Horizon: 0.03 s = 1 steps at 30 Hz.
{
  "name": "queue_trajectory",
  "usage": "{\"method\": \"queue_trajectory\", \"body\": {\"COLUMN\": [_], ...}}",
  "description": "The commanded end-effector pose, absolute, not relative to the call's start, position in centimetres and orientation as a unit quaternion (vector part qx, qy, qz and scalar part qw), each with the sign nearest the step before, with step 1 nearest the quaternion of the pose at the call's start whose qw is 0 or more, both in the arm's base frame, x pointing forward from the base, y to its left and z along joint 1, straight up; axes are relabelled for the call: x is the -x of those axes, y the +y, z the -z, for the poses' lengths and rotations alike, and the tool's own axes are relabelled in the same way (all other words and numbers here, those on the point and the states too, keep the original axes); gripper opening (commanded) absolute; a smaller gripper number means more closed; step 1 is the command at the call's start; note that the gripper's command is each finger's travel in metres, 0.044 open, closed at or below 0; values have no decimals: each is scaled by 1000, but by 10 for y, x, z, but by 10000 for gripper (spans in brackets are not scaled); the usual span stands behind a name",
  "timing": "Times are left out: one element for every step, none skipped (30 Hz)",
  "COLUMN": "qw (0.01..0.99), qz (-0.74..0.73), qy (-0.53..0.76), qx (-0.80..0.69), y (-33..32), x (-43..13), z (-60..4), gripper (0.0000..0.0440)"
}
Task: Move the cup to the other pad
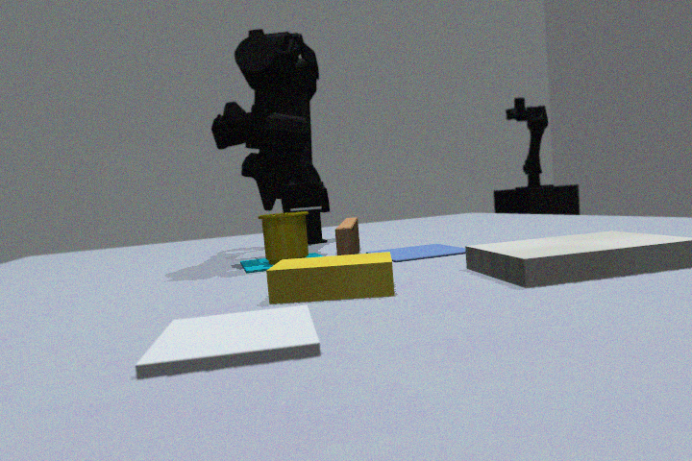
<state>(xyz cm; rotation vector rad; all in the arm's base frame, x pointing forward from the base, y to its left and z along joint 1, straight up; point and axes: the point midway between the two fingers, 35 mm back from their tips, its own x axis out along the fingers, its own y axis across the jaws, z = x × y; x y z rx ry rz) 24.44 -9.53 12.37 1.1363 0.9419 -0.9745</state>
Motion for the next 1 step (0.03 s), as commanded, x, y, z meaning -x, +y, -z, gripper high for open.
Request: {"method": "queue_trajectory", "body": {"qw": [642], "qz": [422], "qy": [395], "qx": [-504], "y": [-98], "x": [-243], "z": [-139], "gripper": [330]}}
